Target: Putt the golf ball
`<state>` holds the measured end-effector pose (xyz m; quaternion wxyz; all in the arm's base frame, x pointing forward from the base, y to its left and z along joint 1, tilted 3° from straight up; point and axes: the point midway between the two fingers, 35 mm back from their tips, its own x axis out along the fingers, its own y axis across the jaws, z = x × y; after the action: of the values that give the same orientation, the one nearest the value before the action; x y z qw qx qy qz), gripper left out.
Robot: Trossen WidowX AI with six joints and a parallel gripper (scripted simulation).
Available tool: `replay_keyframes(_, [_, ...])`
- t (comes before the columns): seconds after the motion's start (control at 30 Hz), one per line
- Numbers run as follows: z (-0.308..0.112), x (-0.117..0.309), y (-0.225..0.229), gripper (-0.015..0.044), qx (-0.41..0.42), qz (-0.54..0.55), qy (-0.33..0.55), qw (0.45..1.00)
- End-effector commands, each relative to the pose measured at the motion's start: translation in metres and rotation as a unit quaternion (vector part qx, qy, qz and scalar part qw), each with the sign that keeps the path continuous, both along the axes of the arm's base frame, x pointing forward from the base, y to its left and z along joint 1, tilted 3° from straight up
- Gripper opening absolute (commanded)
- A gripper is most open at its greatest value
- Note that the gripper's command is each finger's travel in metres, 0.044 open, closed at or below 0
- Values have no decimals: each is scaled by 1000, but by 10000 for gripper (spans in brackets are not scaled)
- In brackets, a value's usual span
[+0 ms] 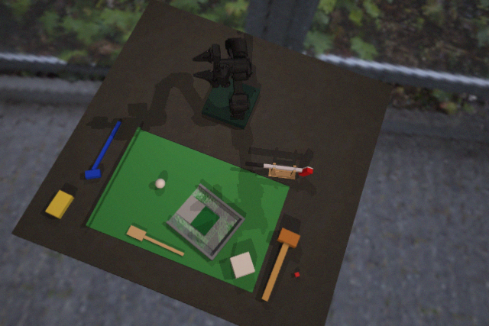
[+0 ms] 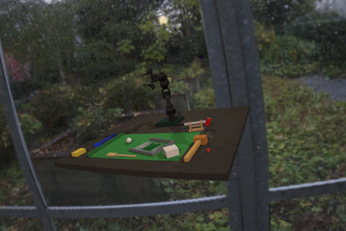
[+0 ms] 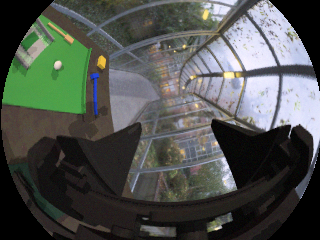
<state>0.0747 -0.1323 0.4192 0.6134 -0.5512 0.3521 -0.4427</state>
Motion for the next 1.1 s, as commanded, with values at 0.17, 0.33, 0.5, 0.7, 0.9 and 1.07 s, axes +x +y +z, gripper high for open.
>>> replay_keyframes(0.17, [26, 52, 24, 440, -102, 38, 38, 993])
replay_keyframes(0.33, [33, 118, 61, 440, -193, 121, 88, 970])
replay_keyframes(0.5, [14, 186, 105, 440, -244, 234, 147, 930])
replay_keyframes(0.7, [-45, 251, 158, 440, -239, 384, 232, 861])
replay_keyframes(0.9, [-130, 284, 204, 440, -157, 517, 332, 773])
replay_keyframes(1.07, [-206, 280, 233, 440, -36, 592, 420, 688])
